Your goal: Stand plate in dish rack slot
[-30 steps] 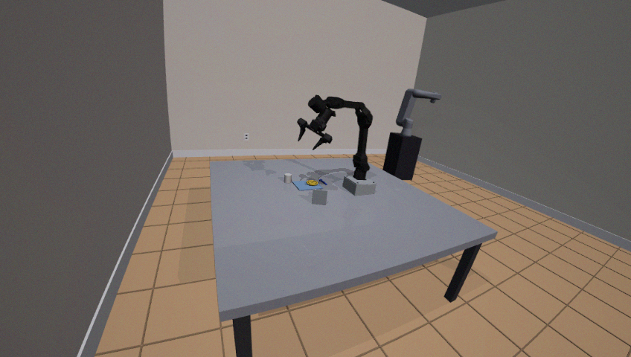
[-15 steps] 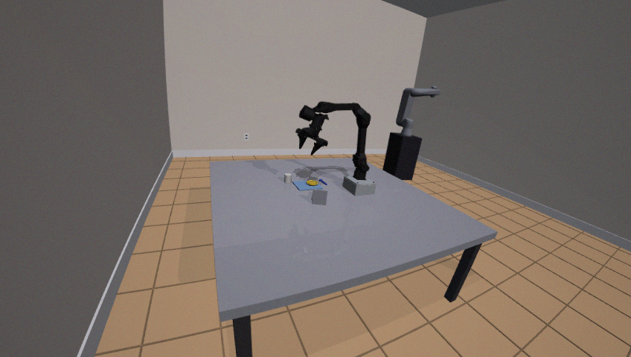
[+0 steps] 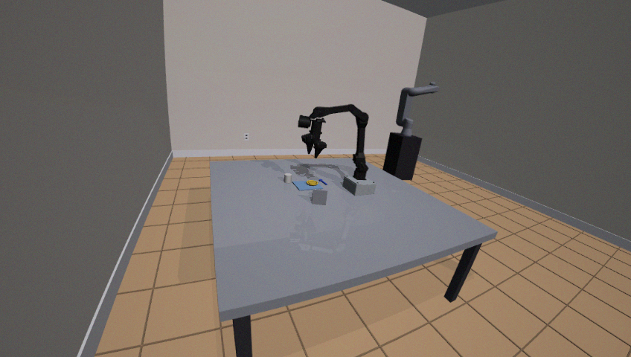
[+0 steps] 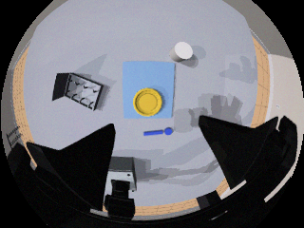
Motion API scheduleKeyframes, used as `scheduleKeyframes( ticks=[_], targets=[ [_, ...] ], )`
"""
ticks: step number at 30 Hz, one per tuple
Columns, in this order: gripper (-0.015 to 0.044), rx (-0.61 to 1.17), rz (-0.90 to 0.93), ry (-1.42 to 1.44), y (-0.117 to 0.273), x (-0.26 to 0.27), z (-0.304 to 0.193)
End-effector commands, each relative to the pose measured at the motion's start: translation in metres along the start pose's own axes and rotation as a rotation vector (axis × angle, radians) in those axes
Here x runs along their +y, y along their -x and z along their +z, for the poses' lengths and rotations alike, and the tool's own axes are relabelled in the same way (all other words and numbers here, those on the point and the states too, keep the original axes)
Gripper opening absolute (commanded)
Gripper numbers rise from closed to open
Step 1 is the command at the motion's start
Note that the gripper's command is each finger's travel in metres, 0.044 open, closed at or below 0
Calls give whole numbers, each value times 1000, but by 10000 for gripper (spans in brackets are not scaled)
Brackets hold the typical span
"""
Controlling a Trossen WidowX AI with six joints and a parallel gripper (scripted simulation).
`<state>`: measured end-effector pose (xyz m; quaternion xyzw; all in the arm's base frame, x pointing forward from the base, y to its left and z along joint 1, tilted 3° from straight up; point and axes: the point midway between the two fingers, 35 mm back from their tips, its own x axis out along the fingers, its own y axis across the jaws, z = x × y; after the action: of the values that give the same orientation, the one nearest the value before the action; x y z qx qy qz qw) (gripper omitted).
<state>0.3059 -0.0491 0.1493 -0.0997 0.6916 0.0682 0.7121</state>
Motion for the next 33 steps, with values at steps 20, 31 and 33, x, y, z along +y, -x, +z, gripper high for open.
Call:
scheduleKeyframes(
  ticks=[20, 31, 33],
  targets=[
    [400, 45, 11, -67, -120, 4, -19],
    [400, 45, 11, -67, -136, 3, -19],
    [400, 45, 11, -67, -139, 3, -19]
  ],
)
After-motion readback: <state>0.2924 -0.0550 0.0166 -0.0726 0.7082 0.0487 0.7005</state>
